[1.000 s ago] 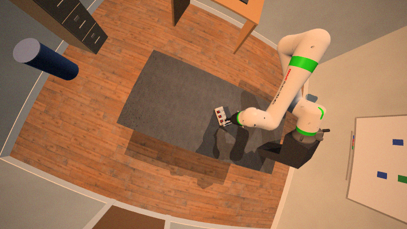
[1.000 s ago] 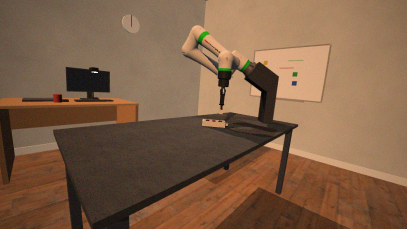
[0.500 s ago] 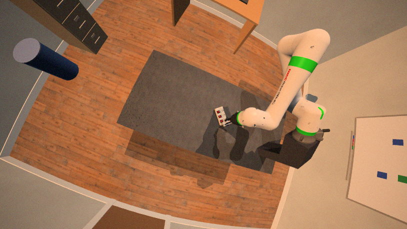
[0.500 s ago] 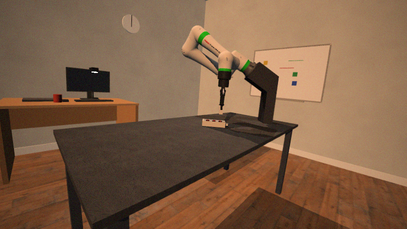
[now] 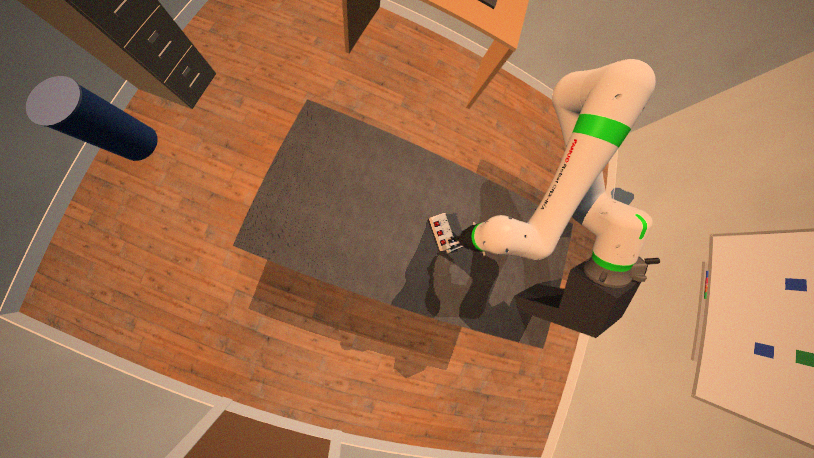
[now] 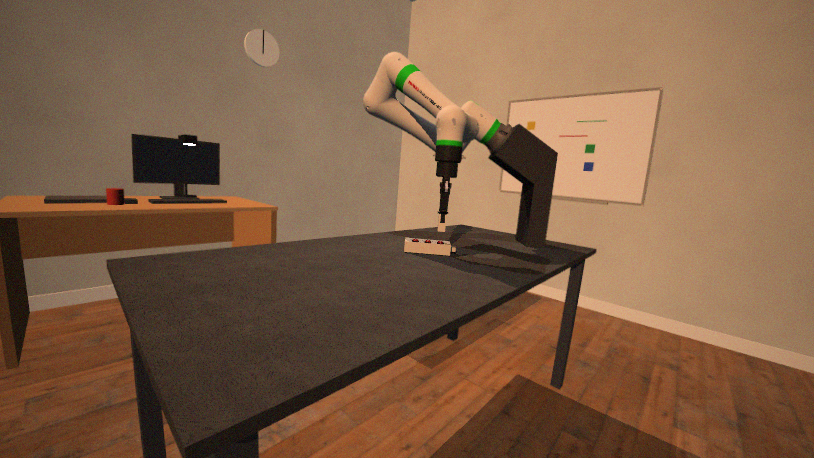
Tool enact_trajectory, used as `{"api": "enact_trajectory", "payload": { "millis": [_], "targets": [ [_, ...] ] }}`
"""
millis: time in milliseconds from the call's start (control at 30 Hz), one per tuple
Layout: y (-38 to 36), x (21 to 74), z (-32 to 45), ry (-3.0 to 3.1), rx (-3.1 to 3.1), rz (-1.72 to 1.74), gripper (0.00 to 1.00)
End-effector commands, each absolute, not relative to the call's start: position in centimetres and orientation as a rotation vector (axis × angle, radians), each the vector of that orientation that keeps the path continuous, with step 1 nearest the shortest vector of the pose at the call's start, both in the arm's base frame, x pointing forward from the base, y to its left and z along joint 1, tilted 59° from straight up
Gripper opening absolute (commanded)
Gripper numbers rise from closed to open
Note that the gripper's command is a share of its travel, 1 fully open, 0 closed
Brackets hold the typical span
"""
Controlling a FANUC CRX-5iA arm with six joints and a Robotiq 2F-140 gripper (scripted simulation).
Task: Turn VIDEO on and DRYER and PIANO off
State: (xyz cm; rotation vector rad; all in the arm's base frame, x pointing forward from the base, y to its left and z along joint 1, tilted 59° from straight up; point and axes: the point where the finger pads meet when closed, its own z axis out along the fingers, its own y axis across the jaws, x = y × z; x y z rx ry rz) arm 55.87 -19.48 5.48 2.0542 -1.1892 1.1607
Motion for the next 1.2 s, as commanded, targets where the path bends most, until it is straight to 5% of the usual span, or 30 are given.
{"api": "enact_trajectory", "payload": {
  "millis": [0, 1167],
  "targets": [
    [-19.8, 56.1, 5.2, -1.189, 2.055, 1.161, 0.00],
    [-21.7, 57.2, 3.8, -1.189, 2.055, 1.161, 0.00]
  ]
}}
